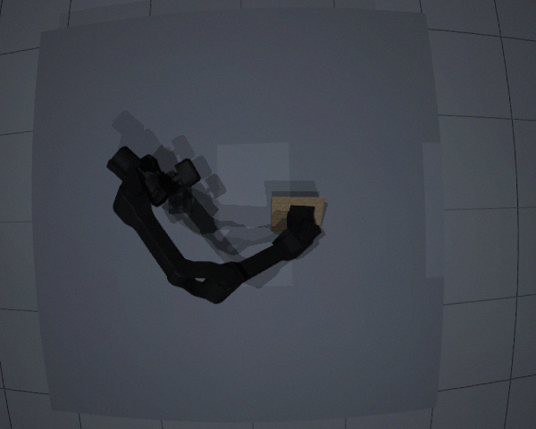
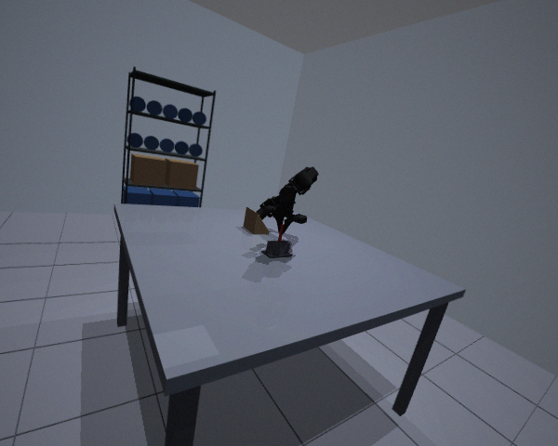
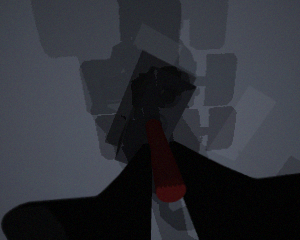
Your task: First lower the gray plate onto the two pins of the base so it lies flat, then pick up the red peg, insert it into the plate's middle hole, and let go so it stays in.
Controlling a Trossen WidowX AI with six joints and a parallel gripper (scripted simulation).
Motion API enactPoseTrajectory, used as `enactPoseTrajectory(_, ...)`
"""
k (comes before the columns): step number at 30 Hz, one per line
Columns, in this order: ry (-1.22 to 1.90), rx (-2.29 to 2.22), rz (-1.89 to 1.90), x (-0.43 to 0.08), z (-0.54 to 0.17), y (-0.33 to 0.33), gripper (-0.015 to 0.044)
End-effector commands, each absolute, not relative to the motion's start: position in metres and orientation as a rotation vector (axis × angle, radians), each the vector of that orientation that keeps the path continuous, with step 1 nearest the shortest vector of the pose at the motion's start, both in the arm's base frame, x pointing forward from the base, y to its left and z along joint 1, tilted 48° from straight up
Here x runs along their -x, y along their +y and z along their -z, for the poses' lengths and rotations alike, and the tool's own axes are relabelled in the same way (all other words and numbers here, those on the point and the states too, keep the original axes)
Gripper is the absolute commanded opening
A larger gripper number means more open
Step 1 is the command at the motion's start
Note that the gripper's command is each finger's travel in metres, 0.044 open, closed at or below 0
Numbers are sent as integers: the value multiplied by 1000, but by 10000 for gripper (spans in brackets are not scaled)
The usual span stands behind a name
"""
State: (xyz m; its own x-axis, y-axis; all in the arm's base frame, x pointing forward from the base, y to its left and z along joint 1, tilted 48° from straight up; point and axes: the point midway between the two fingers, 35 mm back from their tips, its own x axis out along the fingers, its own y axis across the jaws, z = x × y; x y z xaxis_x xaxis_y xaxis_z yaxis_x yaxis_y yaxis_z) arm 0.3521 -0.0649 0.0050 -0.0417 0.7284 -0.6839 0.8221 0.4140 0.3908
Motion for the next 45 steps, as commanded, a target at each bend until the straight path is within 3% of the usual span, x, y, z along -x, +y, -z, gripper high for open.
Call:
enactPoseTrajectory(1, 1792, -1349, 135, -351, -3, -62, 0)
enactPoseTrajectory(35, 1792, -1340, 134, -351, -2, -63, 0)
enactPoseTrajectory(41, 1792, -1340, 134, -351, -2, -63, 150)
enactPoseTrajectory(45, 1792, -1340, 134, -351, -2, -63, 150)
